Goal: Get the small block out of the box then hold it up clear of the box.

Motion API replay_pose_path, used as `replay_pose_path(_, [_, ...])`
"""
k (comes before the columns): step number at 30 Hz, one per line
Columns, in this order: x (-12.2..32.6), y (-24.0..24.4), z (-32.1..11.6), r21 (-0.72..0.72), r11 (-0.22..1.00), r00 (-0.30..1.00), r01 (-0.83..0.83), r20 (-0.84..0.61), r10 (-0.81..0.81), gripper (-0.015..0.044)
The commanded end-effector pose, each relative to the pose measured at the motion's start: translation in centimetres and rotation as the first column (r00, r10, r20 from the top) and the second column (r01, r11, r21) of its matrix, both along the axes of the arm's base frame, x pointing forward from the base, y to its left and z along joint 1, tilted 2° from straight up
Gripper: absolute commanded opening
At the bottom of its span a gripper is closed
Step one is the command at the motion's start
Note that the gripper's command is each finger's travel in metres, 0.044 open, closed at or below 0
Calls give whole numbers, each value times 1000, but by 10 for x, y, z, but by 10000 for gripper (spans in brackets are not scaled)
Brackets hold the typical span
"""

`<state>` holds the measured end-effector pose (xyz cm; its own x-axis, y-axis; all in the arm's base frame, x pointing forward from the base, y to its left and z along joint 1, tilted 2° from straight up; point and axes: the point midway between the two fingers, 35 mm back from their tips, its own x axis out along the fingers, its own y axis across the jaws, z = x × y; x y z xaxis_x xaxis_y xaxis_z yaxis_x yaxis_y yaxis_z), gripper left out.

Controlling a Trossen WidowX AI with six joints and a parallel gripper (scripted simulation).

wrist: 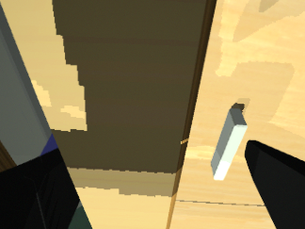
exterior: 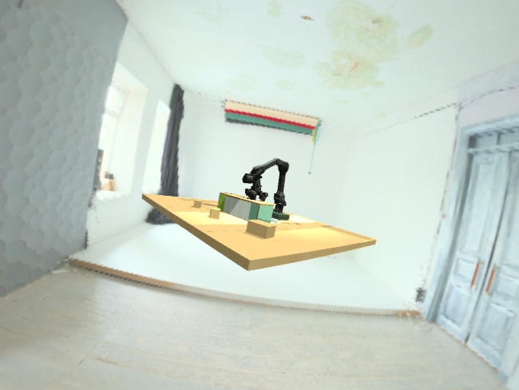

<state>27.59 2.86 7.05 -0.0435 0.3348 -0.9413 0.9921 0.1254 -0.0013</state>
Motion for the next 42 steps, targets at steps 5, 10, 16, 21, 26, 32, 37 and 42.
replay_pose_path(5, [-2, 10, 1, 4, 1000, 1000, 5, 2, -5, 400])
replay_pose_path(10, [-2, 15, 1, 4, 1000, 1000, 5, 2, -5, 400])
replay_pose_path(16, [-3, 21, 1, 5, 1000, 1000, 5, 2, -5, 400])
replay_pose_path(21, [-4, 26, 1, 5, 1000, 1000, 5, 2, -5, 400])
replay_pose_path(26, [-4, 31, 1, 6, 1000, 1000, 5, 2, -5, 400])
replay_pose_path(32, [-5, 37, 1, 6, 1000, 1000, 5, 2, -5, 400])
replay_pose_path(37, [-5, 42, 1, 6, 1000, 1000, 5, 2, -5, 400])
replay_pose_path(42, [-6, 47, 1, 7, 1000, 1000, 5, 2, -5, 400])
